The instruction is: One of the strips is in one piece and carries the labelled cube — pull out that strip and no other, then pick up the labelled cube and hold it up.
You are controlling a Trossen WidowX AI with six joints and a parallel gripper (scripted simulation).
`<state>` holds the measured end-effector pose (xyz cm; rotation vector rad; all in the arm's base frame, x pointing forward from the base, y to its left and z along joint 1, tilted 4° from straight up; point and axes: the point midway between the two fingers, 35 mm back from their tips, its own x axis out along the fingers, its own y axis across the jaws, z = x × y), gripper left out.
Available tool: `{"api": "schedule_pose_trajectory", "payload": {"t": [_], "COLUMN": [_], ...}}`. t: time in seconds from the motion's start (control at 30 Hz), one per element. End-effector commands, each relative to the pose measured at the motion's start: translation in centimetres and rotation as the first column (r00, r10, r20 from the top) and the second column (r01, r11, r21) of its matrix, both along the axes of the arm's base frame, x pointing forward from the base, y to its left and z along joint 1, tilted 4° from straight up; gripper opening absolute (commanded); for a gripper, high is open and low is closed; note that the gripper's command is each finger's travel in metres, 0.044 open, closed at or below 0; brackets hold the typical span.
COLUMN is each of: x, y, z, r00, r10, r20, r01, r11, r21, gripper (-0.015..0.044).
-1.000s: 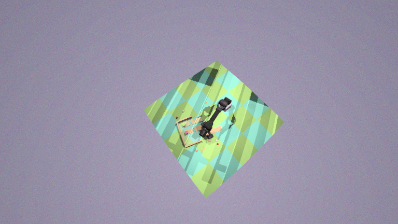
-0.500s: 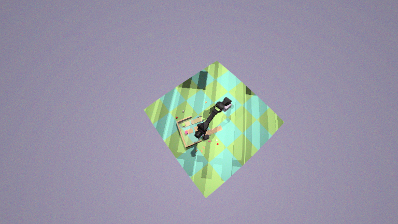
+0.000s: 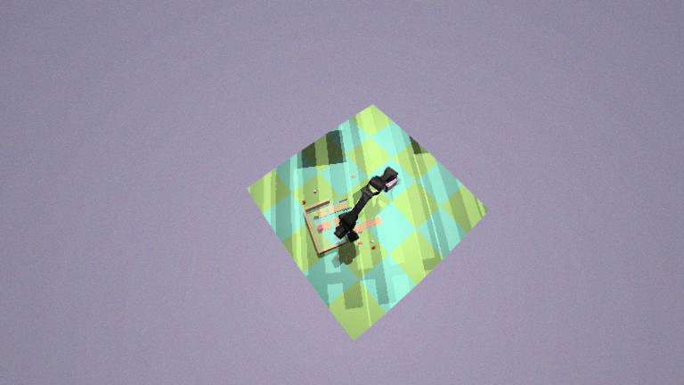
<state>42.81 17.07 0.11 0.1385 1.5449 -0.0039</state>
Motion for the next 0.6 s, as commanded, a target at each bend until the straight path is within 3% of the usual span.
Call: {"api": "schedule_pose_trajectory", "payload": {"t": [0.0, 0.57], "x": [-0.1, -0.2], "y": [0.1, 0.3], "z": [-1.1, -3.4], "r00": [1.000, 1.000], "r10": [0.002, 0.002], "r20": [-0.011, -0.011], "r01": [-0.002, -0.002], "r11": [1.000, 1.000], "r21": [0.000, 0.001], "gripper": [0.0250, 0.0250]}}
